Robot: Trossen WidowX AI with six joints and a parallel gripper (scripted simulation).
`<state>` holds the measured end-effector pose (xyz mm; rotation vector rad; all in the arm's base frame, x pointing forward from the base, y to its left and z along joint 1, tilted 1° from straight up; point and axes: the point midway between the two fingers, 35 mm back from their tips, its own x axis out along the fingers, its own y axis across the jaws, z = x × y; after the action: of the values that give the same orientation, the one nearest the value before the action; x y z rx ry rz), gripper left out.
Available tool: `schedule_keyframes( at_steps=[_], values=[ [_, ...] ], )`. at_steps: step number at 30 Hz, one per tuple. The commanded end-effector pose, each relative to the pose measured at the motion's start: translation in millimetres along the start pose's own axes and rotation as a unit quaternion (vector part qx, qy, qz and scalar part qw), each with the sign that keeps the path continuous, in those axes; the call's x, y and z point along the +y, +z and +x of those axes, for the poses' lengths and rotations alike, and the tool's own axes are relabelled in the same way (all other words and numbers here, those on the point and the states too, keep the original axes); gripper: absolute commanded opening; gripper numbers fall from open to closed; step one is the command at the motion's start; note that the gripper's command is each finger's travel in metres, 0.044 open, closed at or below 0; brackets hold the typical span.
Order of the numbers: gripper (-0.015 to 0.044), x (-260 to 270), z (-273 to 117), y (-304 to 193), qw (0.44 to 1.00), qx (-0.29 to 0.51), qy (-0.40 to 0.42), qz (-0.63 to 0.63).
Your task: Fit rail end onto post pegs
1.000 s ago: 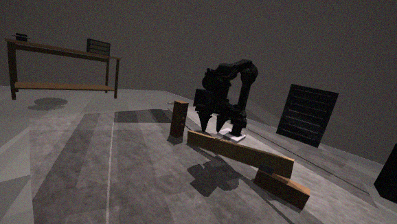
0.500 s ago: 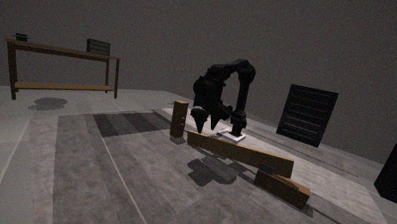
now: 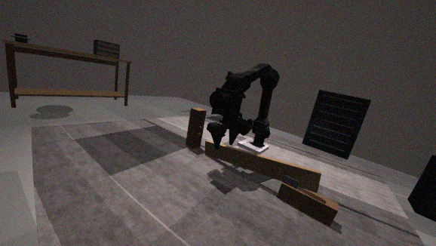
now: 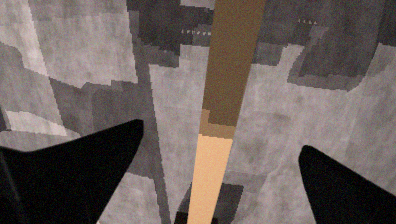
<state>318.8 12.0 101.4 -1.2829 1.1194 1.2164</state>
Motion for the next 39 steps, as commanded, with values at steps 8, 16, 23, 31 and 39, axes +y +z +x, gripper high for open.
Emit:
schedule_keyframes(
  at_steps=[8,16,23,31,39],
  values=[
    [0.044,1.8,22.0,-0.4,1.0,0.001,0.006,-0.002],
    [0.044,2.9,34.5,-0.5,1.0,0.001,0.006,-0.001],
    [0.044,4.1,44.7,-0.3,1.0,0.001,0.006,-0.002],
    [0.0282,4.2,45.7,-0.3,1.0,0.001,0.006,-0.002],
    [0.0072,4.2,45.7,-0.3,1.0,0.001,0.006,-0.002]
  ],
)
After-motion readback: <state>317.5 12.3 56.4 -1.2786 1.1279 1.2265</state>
